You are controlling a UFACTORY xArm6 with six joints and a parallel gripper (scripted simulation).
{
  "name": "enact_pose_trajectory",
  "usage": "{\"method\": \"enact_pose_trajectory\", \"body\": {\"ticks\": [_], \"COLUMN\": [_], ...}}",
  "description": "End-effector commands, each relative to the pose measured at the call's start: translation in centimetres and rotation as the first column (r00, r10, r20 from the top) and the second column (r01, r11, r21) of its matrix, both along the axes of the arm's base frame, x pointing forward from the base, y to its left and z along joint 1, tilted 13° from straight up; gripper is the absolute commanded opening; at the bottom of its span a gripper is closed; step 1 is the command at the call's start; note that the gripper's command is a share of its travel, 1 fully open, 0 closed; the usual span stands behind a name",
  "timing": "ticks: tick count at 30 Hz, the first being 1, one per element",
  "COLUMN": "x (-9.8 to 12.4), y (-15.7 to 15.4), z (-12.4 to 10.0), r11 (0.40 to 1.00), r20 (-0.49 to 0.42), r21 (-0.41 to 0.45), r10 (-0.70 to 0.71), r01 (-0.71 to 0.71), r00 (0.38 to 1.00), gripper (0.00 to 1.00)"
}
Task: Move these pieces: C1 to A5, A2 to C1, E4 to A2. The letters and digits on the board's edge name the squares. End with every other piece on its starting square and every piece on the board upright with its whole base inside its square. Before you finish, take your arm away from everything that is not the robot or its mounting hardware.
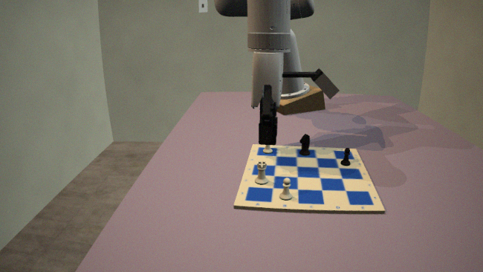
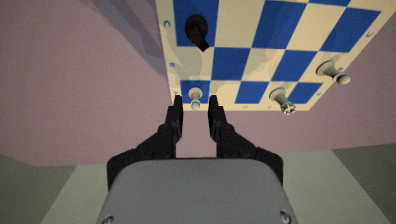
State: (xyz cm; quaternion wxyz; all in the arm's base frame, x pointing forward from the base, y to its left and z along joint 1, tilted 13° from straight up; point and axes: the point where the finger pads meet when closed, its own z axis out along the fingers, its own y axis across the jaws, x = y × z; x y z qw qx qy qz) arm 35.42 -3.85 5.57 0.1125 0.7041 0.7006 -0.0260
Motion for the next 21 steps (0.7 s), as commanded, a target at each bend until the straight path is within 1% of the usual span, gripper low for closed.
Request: {"method": "enact_pose_trajectory", "body": {"ticks": [1,8,12,16,21], "x": [0.0,-0.5,-0.7,-0.8,-0.8], "y": [0.2,0.9,1.2,1.4,1.4], "z": [1.0,4.8,6.4,7.1,7.1], "r11": [1.0,1.0,1.0,1.0,1.0], "r20": [0.003,0.003,0.003,0.003,0.003], "r21": [0.0,0.0,0.0,0.0,0.0], "r10": [0.0,0.0,0.0,0.0,0.0], "r01": [0.0,0.0,0.0,0.0,0.0], "r00": [1.0,1.0,1.0,1.0,1.0], "gripper": [0.34,0.34,0.34,0.34,0.34]}}
